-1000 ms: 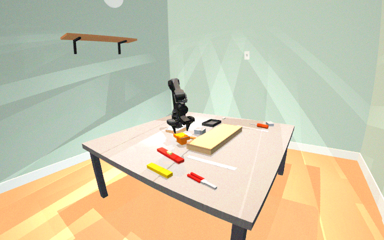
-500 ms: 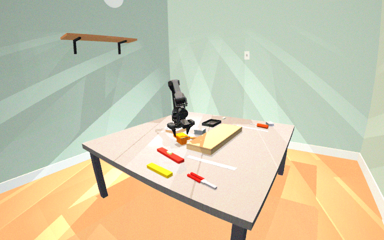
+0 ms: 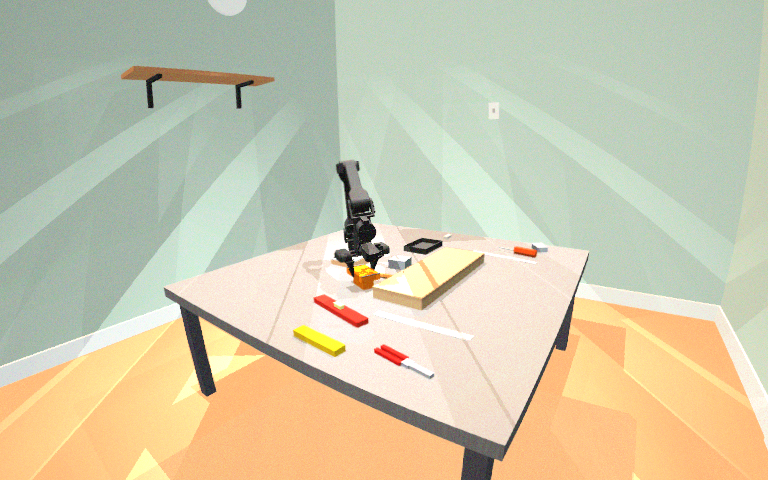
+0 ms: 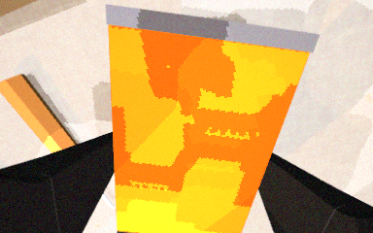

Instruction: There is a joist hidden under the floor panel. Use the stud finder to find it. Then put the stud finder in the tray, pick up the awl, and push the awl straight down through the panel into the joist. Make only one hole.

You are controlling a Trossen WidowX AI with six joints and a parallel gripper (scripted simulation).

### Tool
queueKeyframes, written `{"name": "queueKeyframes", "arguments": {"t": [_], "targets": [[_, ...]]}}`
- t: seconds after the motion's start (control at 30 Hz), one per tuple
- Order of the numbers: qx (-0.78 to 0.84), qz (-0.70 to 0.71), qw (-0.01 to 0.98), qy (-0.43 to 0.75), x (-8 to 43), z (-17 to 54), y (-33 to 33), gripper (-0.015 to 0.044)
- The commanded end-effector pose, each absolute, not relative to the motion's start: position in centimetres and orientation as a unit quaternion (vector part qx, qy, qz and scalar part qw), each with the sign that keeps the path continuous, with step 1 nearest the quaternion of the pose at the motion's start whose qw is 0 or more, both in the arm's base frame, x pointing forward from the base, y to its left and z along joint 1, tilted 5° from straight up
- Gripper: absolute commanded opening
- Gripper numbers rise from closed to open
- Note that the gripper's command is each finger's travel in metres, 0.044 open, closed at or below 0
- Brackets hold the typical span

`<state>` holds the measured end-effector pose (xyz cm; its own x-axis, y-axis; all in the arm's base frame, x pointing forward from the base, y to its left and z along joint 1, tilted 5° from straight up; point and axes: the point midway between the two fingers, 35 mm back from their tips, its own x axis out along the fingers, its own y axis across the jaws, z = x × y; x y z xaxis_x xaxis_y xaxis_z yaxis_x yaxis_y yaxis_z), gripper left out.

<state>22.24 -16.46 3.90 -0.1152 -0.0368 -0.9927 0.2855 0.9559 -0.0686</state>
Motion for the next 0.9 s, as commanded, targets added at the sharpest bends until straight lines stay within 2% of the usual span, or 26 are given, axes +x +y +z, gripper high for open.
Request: {"name": "queueKeyframes", "arguments": {"t": [0.0, 0.2, 0.57, 0.87], "targets": [[0.083, -0.121, 0.66, 0.737, 22.3, 3.8, -16.5, 0.0321], [0.083, -0.121, 0.66, 0.737, 22.3, 3.8, -16.5, 0.0281], [0.083, -0.121, 0.66, 0.737, 22.4, 5.3, -16.4, 0.0], [0.083, -0.121, 0.66, 0.737, 22.4, 7.0, -16.3, 0.0]]}}
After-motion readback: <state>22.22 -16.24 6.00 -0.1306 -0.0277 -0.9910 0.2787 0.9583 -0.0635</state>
